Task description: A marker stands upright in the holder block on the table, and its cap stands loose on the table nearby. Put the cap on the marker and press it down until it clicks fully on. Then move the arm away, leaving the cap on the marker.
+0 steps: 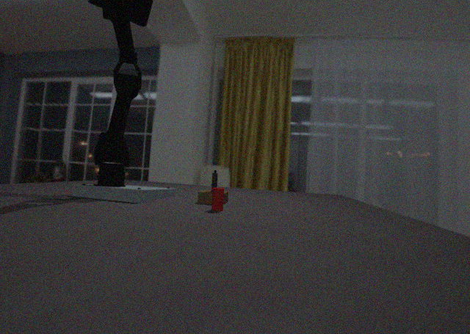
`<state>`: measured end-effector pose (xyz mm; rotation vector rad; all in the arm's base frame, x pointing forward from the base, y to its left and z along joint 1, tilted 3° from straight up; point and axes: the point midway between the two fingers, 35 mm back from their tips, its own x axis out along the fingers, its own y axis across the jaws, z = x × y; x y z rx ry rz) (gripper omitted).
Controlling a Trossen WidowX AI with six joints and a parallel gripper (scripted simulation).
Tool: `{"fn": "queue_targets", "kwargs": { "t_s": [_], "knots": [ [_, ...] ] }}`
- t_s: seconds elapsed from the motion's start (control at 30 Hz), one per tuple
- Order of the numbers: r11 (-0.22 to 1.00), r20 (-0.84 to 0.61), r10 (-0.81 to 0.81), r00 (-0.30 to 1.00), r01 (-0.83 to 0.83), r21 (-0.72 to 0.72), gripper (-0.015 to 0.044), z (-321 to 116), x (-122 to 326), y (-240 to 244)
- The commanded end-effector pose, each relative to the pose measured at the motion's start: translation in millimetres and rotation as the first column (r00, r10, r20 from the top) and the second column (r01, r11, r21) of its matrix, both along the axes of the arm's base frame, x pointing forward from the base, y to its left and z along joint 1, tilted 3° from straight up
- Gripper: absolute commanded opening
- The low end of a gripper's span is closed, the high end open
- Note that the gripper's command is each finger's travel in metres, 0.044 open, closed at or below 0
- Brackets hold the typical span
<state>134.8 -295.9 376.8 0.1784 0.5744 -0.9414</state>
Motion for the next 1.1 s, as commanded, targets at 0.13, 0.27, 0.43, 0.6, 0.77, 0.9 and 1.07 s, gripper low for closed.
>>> {"fn": "queue_targets", "kwargs": {
  "t_s": [0.13, 0.27, 0.43, 0.6, 0.77, 0.9, 1.07],
  "knots": [
    [0.924, -0.151, 0.317, 0.936, -0.27, 0.271, 0.0241, -84.6, 104.8, 30.2],
    [0.847, -0.219, 0.464, 0.858, -0.358, 0.392, 0.0241, -124.8, 143.9, 61.5],
    [0.73, -0.301, 0.637, 0.709, -0.431, 0.531, 0.0241, -173.5, 183.0, 110.8],
    [0.603, -0.371, 0.782, 0.5, -0.457, 0.654, 0.0241, -220.8, 210.2, 167.8],
    [0.53, -0.404, 0.844, 0.352, -0.435, 0.728, 0.0241, -250.9, 215.7, 208.3],
    [0.528, -0.405, 0.846, 0.348, -0.434, 0.73, 0.0241, -251.7, 215.3, 209.8],
    [0.528, -0.405, 0.846, 0.348, -0.434, 0.73, 0.0241, -269.2, 215.3, 211.0]
  ]
}}
